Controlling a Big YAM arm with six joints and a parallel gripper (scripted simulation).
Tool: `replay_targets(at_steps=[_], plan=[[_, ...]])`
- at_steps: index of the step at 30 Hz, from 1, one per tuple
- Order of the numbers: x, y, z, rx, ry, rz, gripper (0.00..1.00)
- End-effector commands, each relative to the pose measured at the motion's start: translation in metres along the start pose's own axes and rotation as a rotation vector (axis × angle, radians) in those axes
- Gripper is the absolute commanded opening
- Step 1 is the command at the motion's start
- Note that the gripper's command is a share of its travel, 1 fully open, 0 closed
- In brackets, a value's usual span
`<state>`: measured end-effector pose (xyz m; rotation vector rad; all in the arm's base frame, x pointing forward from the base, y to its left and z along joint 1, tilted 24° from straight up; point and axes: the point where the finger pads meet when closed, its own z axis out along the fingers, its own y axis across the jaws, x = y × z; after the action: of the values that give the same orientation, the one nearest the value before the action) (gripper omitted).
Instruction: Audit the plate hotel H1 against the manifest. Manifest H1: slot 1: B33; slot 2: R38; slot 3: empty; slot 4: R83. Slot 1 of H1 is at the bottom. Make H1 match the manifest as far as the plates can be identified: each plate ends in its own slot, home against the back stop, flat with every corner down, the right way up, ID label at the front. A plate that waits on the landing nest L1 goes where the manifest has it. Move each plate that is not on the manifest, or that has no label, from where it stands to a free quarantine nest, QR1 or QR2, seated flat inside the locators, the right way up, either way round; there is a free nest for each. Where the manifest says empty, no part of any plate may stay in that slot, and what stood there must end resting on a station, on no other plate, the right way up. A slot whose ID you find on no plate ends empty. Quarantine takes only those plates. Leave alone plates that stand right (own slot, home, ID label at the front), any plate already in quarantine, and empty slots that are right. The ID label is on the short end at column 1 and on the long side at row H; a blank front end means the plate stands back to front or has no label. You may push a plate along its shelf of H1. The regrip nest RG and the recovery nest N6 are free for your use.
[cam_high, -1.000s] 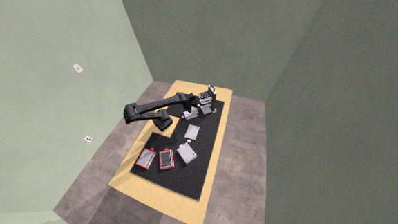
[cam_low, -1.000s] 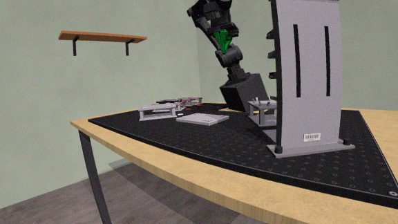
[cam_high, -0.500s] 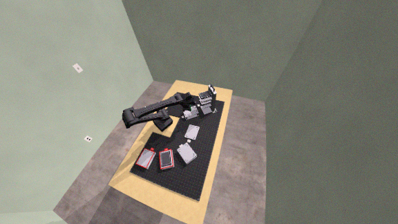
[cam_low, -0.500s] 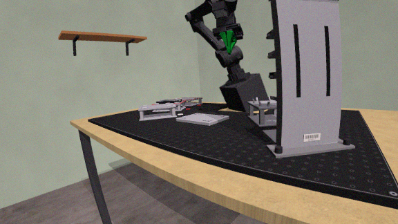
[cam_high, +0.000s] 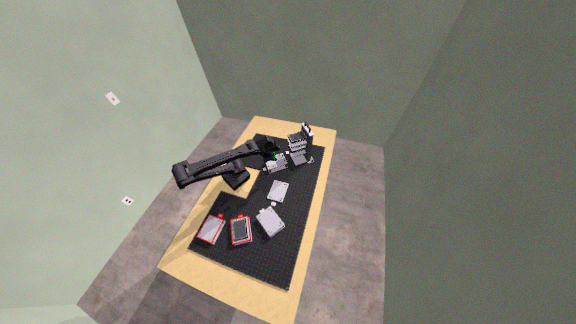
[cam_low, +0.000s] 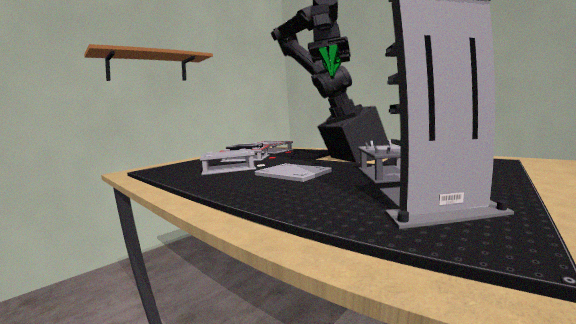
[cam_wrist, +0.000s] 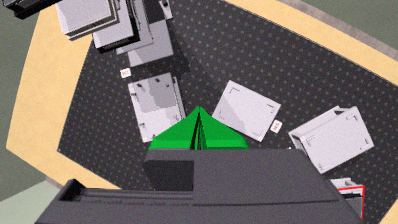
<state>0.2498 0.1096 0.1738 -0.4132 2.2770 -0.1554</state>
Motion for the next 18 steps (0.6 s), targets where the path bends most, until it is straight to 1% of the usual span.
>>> replay_targets(at_steps=[1,3,5,18], plan=[[-0.0138,-0.0038,-0.0058,-0.009,-0.078,-0.054,0.00],[-0.0139,-0.0038,-0.0059,-0.017,-0.102,-0.075,0.00],[-0.0139,-0.0038,-0.0059,-0.017,-0.102,-0.075,0.00],[-0.0146,-0.0047,-0.0072,-0.069,-0.264,-0.214,0.00]])
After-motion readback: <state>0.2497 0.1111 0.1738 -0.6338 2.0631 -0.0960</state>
